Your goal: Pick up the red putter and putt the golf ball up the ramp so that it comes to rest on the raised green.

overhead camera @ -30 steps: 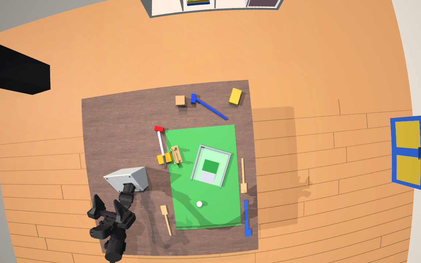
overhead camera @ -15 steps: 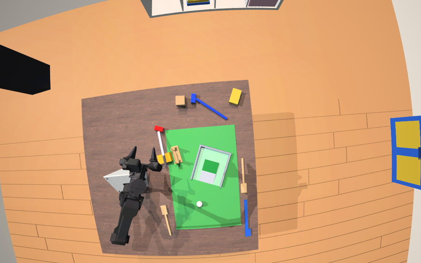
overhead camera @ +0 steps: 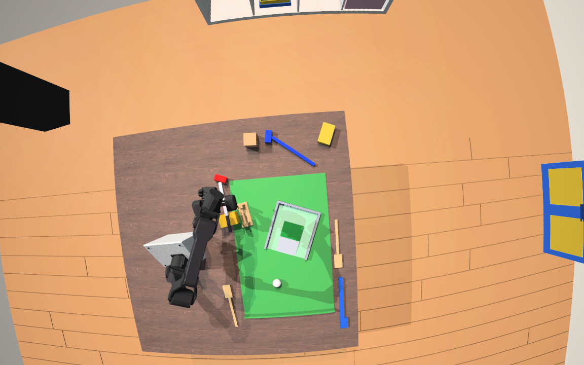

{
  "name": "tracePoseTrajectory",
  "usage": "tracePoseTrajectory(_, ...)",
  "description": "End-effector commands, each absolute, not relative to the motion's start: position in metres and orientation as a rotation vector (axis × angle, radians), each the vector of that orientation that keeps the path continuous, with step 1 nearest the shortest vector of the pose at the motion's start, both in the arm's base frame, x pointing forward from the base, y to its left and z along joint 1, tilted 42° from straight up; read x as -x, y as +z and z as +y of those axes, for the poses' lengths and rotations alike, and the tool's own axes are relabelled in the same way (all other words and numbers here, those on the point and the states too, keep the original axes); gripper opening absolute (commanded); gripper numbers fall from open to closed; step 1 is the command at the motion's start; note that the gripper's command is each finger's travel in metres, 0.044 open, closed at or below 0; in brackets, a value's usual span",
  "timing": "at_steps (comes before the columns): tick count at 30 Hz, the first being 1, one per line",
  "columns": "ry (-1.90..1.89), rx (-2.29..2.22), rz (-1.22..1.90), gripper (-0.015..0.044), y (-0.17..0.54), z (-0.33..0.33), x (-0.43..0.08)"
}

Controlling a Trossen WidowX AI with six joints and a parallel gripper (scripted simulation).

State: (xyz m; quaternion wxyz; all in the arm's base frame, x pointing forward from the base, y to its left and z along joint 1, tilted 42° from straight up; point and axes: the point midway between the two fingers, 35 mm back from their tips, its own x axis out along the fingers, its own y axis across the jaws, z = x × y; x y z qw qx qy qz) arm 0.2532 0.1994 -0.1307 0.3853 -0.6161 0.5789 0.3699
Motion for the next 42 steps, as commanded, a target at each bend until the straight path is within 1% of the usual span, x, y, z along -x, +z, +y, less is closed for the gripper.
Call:
tracePoseTrajectory(1,0.917,1.726,1.644,0.044,-0.161,0.152,-0.235)
tracePoseTrajectory(21,0.912,1.756,1.673,0.044,-0.206,0.118,-0.236)
tracePoseTrajectory(42,0.911,1.757,1.673,0.044,-0.223,0.103,-0.236)
